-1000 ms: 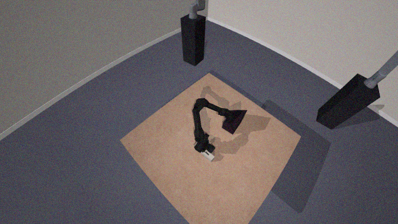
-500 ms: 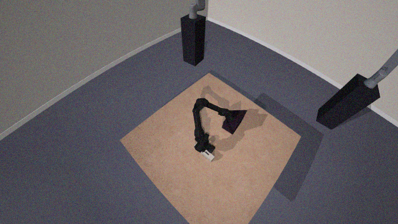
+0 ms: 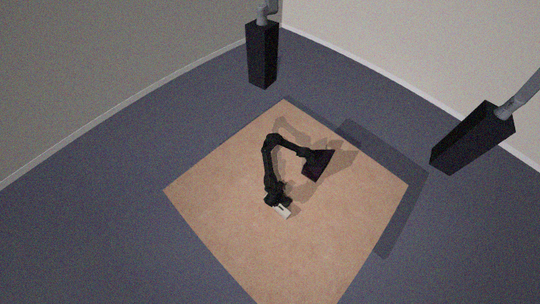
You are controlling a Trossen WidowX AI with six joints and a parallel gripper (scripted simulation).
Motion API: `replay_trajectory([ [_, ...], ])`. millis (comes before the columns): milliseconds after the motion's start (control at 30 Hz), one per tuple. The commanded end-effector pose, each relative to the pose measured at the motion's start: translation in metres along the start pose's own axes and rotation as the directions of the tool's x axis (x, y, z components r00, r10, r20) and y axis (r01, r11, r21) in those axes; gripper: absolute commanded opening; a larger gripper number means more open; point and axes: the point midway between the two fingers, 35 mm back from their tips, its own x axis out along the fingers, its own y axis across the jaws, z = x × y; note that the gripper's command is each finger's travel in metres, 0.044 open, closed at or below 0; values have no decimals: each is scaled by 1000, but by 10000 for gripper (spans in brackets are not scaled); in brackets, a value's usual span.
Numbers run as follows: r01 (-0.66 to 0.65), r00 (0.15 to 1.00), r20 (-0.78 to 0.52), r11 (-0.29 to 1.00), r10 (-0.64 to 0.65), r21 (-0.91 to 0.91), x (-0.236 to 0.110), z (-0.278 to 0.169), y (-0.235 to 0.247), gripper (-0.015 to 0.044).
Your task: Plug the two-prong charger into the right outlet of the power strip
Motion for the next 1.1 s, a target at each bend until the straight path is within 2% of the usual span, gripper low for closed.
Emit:
replay_trajectory([
  [0,2,1000,22,1000,-3,15,-1,7,-2,0],
  [1067,2,1000,22,1000,-2,15,-6,7,-2,0],
])
